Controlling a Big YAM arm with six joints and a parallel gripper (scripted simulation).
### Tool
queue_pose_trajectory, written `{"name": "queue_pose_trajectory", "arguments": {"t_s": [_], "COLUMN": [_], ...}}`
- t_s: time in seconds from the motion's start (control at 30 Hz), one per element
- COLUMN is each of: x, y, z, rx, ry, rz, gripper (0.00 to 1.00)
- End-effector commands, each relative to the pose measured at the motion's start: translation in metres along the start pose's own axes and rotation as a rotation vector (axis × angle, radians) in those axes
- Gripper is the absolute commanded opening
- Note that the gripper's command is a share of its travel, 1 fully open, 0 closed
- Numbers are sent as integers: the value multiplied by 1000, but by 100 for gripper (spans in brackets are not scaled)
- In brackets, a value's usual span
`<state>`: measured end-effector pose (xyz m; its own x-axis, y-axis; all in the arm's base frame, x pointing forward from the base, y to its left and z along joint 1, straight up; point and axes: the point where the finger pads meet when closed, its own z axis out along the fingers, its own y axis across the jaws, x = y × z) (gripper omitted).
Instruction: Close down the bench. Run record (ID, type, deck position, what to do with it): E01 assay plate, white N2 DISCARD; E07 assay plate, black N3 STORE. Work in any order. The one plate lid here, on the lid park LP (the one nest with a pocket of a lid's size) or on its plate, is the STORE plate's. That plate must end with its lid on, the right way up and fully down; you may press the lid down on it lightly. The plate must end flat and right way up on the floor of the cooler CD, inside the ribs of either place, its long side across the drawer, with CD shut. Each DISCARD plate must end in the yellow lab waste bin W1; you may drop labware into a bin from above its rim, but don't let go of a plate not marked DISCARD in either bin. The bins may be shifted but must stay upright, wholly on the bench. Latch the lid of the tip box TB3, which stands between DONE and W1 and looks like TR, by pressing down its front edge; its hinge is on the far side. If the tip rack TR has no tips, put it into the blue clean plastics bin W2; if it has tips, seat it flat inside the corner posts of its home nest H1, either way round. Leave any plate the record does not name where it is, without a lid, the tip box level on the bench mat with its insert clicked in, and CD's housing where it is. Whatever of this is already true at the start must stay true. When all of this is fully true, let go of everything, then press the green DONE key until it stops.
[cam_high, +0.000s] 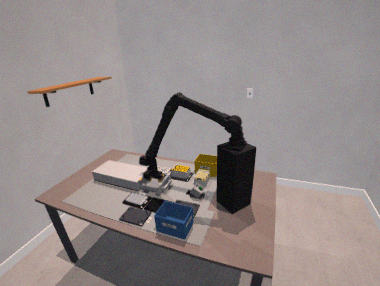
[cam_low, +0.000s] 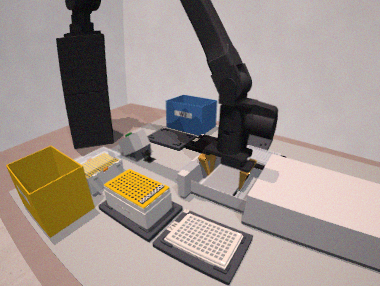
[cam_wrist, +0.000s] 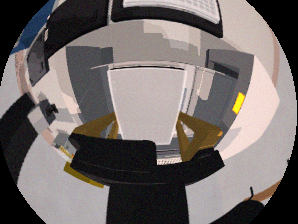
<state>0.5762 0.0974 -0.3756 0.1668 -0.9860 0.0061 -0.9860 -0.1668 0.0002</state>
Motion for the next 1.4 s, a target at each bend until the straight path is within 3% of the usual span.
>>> {"name": "queue_pose_trajectory", "arguments": {"t_s": [0.0,1.37], "x": [0,1], "y": [-20,-25], "z": [-3,1], "rx": [26,33], "ry": [-4,-4], "rz": [-14,-13], "gripper": [0,0]}}
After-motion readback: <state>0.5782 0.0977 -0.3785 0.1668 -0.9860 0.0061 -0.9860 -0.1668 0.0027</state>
